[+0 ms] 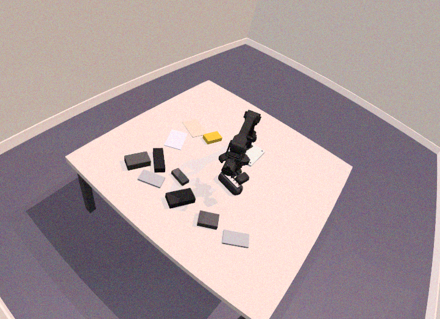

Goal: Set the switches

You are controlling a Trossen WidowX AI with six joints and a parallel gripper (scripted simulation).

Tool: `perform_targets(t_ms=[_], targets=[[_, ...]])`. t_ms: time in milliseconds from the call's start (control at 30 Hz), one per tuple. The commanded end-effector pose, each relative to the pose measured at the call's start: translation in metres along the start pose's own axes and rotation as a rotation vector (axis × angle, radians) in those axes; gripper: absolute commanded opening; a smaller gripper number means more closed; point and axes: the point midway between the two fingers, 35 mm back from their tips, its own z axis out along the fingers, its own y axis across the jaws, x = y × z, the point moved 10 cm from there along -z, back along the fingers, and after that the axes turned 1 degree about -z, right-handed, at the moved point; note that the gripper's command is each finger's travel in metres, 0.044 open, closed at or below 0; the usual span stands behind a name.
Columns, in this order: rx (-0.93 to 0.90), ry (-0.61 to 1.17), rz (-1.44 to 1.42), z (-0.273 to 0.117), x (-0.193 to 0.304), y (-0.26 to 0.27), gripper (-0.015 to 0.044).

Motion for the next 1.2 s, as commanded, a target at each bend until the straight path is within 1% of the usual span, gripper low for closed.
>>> perform_targets(t_ms=[0, 733, 833, 1167], targets=[[0.010, -0.041, -0.194, -0.002, 0.007, -0.003, 0.0000], [0.010, -0.041, -0.194, -0.002, 0.007, -0.003, 0.0000], [0.008, -0.035, -0.154, -0.002, 0.006, -0.004, 0.0079], [0.018, 0.062, 0.451, 0.004, -0.015, -0.019, 0.0341]])
